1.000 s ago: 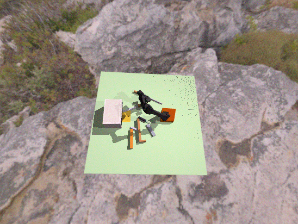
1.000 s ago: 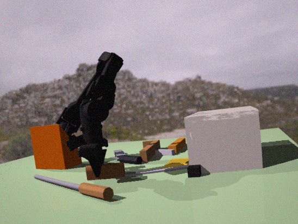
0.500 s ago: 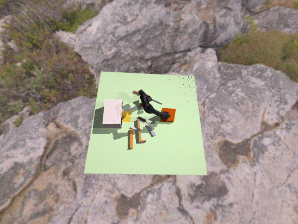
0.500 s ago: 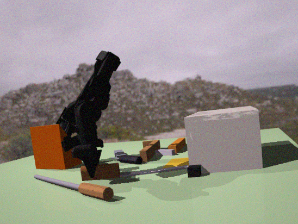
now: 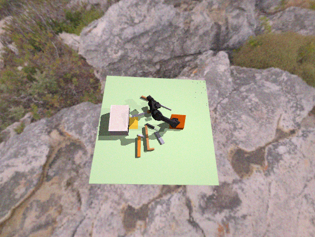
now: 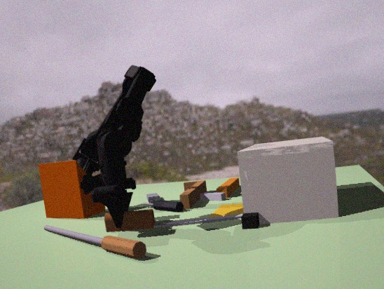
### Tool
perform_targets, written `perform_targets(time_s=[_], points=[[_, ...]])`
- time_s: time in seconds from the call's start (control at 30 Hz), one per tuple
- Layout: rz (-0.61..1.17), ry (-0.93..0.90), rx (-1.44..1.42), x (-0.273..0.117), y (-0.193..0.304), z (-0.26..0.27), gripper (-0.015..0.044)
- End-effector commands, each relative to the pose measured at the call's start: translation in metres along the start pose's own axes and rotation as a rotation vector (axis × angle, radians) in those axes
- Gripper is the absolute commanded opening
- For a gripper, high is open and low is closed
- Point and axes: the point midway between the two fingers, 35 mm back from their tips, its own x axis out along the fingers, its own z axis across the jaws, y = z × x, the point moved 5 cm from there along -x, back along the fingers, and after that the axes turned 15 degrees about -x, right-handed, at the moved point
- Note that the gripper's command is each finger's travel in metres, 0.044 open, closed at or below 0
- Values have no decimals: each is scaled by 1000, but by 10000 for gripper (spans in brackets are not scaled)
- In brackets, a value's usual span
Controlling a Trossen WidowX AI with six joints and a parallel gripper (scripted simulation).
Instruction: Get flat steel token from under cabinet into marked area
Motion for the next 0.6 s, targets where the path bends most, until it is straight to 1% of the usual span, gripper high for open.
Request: perform_targets(time_s=[0.0,0.57], points=[[4,-1,11,-1,2,-5,0],[4,1,27,-2,5,-20,0]])
